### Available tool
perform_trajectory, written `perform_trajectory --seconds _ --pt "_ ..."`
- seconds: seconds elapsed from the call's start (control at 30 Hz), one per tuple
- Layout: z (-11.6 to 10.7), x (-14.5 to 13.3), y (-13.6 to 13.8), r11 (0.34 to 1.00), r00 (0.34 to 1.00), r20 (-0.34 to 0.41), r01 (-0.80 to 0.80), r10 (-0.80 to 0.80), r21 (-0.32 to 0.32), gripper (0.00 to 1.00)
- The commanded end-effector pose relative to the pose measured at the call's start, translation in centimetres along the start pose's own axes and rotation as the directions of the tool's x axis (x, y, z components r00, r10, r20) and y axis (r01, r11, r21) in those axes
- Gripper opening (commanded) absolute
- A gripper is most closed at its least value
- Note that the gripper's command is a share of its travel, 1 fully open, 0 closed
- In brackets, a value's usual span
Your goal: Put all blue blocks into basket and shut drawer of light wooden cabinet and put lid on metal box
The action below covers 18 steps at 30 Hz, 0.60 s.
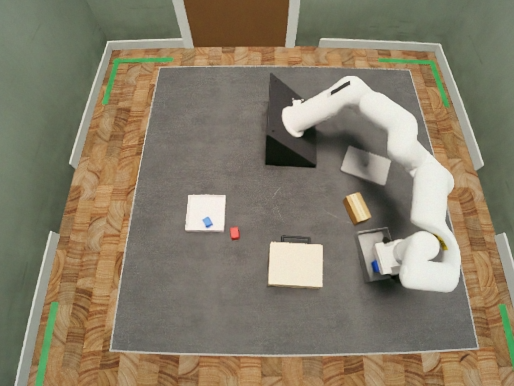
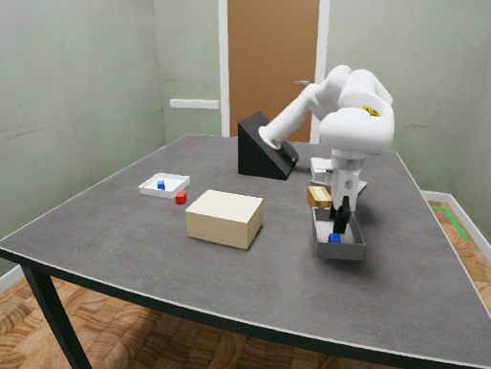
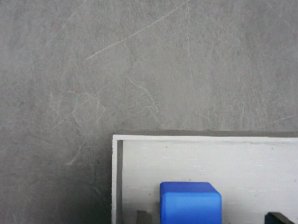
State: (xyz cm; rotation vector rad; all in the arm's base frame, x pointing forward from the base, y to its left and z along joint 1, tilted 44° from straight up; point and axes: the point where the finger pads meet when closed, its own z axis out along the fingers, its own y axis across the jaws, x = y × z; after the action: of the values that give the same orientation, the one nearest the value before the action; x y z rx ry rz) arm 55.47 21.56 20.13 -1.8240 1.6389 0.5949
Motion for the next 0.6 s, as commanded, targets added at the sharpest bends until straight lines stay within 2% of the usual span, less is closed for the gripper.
perform_trajectory --seconds 0.0,0.57 --pt "1.06 -0.04 -0.15 1.000 1.000 0.000 0.001 -0.001 0.004 0.67" --pt "2.05 -0.05 -0.17 1.000 1.000 0.000 0.001 -0.001 0.004 0.67"
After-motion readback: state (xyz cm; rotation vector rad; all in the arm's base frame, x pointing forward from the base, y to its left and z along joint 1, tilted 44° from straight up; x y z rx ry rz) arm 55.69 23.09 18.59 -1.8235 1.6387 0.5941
